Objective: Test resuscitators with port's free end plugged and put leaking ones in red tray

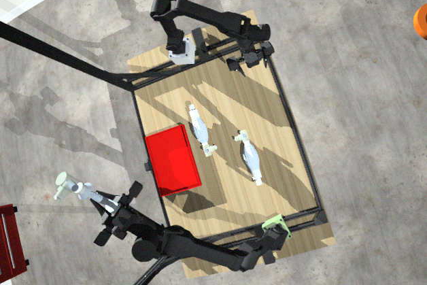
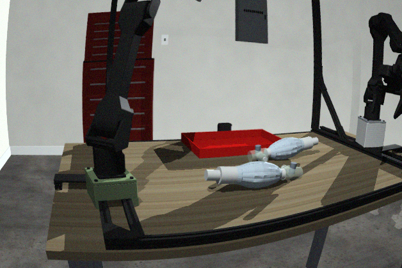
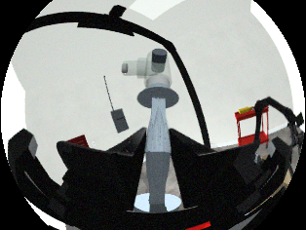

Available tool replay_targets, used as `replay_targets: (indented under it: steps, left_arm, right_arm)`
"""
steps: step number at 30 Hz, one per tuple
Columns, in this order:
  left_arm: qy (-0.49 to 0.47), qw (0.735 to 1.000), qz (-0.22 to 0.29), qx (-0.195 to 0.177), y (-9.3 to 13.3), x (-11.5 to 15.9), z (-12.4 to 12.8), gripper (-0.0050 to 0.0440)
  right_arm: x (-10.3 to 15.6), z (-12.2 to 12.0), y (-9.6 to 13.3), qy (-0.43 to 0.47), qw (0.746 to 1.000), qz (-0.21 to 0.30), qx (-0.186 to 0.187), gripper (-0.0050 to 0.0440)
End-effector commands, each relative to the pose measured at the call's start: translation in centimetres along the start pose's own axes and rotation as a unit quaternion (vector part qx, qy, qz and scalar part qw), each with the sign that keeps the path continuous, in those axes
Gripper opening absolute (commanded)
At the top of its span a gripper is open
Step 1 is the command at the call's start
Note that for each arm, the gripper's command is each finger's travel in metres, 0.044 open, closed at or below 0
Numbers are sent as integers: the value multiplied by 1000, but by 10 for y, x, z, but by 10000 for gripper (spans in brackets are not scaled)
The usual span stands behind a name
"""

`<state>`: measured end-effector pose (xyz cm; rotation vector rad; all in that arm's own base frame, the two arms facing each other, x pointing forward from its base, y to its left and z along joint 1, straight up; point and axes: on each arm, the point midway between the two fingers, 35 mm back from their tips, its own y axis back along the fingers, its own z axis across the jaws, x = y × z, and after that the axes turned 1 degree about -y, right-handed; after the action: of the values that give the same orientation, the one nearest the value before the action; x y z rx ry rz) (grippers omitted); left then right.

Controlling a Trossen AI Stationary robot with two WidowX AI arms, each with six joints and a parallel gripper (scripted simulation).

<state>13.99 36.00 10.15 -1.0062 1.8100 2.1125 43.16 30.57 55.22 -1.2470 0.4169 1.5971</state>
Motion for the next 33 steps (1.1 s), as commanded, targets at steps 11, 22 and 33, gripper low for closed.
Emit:
replay_targets:
  steps: [11, 22, 33]
  left_arm:
    - [1, 1000, 0, 1, 0, 1, 0, 440]
    - [1, 1000, 0, 1, 0, 1, 0, 440]
    - [0, 1000, 0, 0, 0, 0, 0, 440]
  right_arm:
    - [-104, 35, 48, 1, 990, -123, -63, 0]
    - [-197, 62, 113, 15, 961, -248, -119, 0]
    - [-254, 75, 168, 23, 930, -335, -147, 0]
